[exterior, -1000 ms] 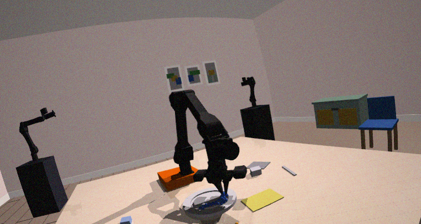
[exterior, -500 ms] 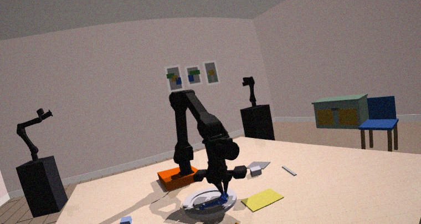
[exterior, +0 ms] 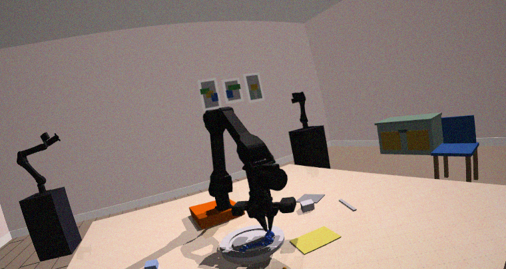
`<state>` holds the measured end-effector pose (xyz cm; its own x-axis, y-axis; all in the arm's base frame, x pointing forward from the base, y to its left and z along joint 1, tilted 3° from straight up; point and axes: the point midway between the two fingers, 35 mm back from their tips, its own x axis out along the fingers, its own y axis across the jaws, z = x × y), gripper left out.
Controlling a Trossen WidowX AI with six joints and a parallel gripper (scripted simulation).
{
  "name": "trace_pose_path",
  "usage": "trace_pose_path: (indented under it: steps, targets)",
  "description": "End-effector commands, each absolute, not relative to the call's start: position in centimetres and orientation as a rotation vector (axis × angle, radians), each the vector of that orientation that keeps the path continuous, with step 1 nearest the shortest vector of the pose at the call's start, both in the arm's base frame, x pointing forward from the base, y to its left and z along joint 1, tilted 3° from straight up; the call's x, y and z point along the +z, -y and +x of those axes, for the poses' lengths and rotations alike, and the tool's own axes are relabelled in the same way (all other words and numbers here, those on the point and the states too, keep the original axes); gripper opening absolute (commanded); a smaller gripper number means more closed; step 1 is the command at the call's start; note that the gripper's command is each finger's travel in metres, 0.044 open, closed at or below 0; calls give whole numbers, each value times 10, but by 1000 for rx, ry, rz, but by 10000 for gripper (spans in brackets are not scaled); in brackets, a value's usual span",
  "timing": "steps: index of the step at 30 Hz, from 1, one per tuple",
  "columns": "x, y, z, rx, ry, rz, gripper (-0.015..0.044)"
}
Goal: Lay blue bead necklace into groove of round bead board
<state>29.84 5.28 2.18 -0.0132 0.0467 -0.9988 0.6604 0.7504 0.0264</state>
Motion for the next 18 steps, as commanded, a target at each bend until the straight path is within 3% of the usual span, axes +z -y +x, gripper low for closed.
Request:
trace_pose_path:
  steps: [1,18]
  targets:
    - [28,-53,299,-532,-1518,605,0]
    - [27,-35,275,-534,-1519,604,0]
